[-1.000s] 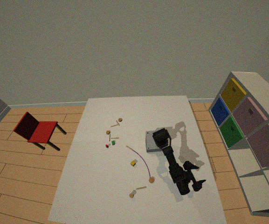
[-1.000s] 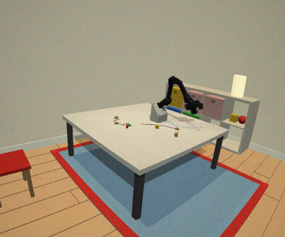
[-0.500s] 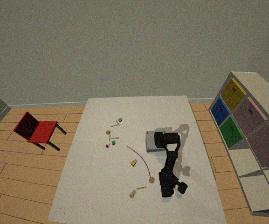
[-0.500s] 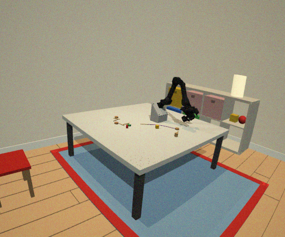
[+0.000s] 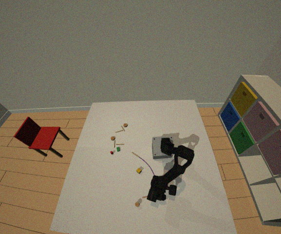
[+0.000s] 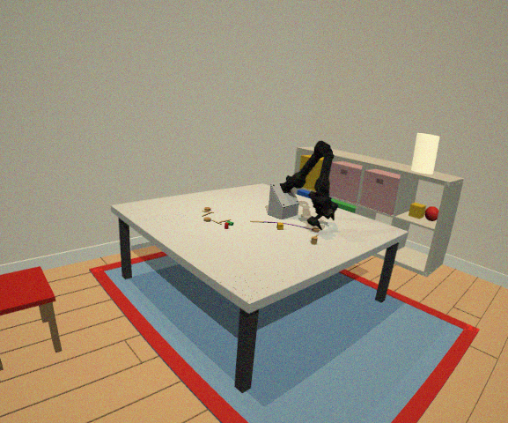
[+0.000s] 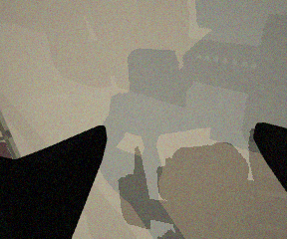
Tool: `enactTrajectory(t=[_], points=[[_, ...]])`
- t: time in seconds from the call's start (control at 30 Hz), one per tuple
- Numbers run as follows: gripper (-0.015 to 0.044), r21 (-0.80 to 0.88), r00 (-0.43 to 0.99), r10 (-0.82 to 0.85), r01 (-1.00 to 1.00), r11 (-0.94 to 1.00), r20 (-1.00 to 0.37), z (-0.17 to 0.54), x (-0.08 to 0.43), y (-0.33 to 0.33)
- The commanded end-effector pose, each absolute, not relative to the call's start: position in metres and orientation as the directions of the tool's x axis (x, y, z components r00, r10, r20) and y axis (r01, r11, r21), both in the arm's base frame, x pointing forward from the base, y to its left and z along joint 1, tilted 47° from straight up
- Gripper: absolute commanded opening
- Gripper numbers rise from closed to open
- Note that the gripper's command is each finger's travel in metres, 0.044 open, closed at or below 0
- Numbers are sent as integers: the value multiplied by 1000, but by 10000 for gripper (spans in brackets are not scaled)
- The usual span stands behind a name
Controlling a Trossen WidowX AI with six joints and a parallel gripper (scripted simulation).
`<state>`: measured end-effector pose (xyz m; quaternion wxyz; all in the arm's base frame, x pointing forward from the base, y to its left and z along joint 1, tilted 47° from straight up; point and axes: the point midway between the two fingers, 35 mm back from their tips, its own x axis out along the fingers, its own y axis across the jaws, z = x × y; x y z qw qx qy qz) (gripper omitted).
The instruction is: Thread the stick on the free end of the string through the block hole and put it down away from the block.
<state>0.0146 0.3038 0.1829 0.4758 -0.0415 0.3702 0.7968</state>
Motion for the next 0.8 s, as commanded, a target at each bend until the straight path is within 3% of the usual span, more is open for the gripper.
enactTrajectory(t=[0.0,0.23,0.53,0.77], points=[[440,275,-363,784,-928,-253,-504,157,87,296],[440,188,-319,789,-948,-257,-525,150,105,289],[440,-296,-90,760,-886,-355,-643,104,197,221],[440,-456,-35,738,-766,-453,-674,87,222,183]])
